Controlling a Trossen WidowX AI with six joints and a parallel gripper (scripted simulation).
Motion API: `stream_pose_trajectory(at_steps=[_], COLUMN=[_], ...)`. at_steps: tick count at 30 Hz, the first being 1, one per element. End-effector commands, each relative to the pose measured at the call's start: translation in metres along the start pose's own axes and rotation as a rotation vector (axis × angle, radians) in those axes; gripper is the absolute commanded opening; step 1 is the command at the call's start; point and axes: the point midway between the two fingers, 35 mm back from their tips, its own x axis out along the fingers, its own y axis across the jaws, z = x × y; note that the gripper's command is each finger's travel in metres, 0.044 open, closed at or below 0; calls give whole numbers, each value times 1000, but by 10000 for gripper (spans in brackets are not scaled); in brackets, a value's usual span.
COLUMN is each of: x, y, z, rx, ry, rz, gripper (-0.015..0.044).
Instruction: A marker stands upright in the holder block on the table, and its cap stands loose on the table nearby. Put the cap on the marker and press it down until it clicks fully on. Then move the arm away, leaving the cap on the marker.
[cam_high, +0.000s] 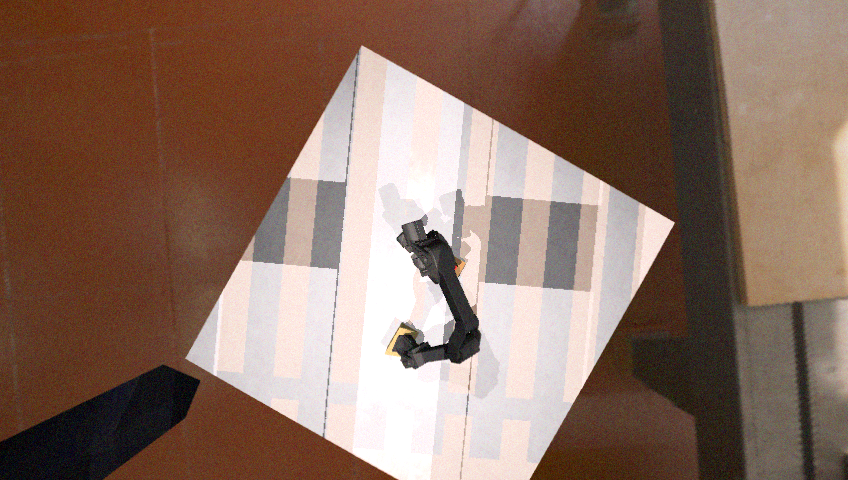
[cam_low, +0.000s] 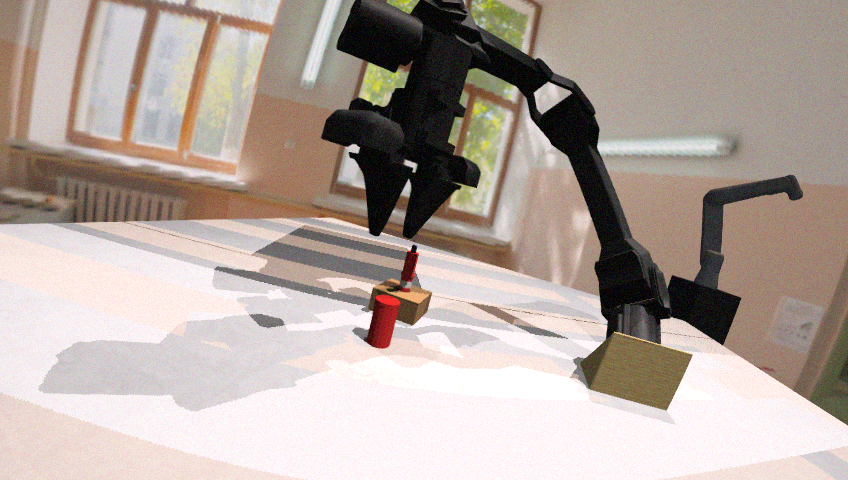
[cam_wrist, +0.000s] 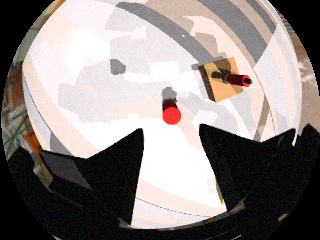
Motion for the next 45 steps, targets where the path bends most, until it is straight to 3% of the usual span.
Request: stream_pose_trajectory(at_steps=[1, 4, 8, 45], x=[0, 1, 33, 91], y=[-8, -8, -8, -7], z=[-9, -9, -9, -9], rx=[42, 42, 42, 42], ry=[31, 31, 30, 29], rz=[-14, -14, -14, -16], gripper=[233, 233, 233, 233])
